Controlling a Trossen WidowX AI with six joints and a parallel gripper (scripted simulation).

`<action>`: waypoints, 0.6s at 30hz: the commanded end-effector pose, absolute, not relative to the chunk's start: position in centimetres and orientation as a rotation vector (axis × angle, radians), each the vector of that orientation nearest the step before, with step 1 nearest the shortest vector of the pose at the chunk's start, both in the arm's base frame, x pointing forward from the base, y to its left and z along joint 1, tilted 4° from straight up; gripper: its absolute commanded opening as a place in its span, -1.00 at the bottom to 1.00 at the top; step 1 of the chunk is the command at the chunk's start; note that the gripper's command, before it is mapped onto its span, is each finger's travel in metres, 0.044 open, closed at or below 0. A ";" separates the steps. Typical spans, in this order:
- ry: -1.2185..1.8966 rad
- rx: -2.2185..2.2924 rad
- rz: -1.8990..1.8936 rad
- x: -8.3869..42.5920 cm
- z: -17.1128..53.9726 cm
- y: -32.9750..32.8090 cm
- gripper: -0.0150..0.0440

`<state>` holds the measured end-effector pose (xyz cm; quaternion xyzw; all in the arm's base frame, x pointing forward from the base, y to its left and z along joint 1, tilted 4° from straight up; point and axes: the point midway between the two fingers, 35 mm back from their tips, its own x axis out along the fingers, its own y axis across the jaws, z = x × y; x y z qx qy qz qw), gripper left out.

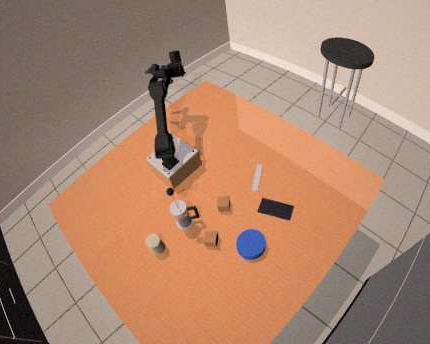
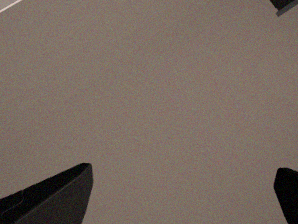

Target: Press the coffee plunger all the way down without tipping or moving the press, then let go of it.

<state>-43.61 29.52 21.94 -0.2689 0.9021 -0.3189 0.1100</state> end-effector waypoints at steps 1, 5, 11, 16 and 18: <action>2.652 -0.776 -0.947 -43.4 22.0 29.8 0.95; 2.644 -0.629 -1.077 -41.6 22.9 32.1 1.00; 2.617 -0.260 -1.385 -35.1 25.0 37.4 1.00; 2.560 0.033 -1.663 -29.1 27.0 41.0 1.00; 2.531 0.158 -1.781 -25.8 27.9 42.1 1.00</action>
